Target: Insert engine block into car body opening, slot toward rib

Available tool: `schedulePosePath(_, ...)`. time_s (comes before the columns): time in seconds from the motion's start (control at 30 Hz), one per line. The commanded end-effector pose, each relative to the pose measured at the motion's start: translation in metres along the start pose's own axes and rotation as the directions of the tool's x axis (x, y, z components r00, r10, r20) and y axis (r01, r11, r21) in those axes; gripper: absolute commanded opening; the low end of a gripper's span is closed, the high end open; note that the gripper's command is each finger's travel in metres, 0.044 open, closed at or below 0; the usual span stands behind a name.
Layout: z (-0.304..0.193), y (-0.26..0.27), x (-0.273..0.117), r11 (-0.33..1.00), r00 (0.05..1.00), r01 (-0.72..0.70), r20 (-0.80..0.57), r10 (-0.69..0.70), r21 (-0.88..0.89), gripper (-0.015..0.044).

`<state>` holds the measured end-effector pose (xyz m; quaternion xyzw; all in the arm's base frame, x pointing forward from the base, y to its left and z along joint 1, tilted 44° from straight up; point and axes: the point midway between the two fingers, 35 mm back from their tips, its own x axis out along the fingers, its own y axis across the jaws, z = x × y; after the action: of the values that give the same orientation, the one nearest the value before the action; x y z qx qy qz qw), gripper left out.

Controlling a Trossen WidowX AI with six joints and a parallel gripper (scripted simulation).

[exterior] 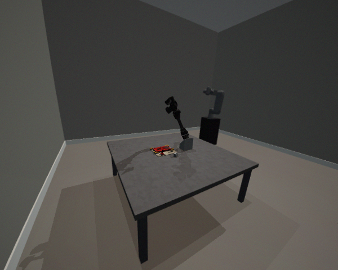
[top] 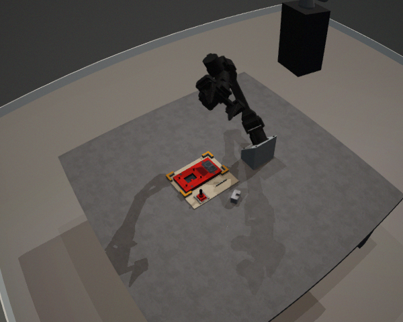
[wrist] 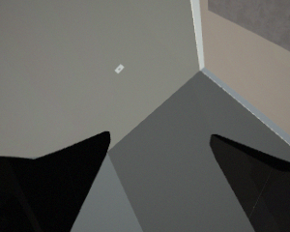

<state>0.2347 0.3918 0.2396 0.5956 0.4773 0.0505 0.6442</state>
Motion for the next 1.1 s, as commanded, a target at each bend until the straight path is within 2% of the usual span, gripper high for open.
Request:
schedulePosePath(0.0, 0.016, -0.022, 0.017, 0.997, 0.996, 0.075, 0.056, -0.074, -0.011, 0.0440)
schedulePosePath(0.23, 0.044, -0.066, 0.043, 0.974, 0.961, 0.225, 0.170, -0.220, -0.014, 0.0440)
schedulePosePath(0.5, 0.083, -0.129, 0.065, 0.901, 0.853, 0.434, 0.322, -0.411, 0.000, 0.0440)
schedulePosePath(0.77, 0.122, -0.191, 0.070, 0.778, 0.685, 0.628, 0.454, -0.570, 0.031, 0.0440)
schedulePosePath(1.07, 0.164, -0.255, 0.058, 0.593, 0.437, 0.799, 0.580, -0.688, 0.102, 0.0440)
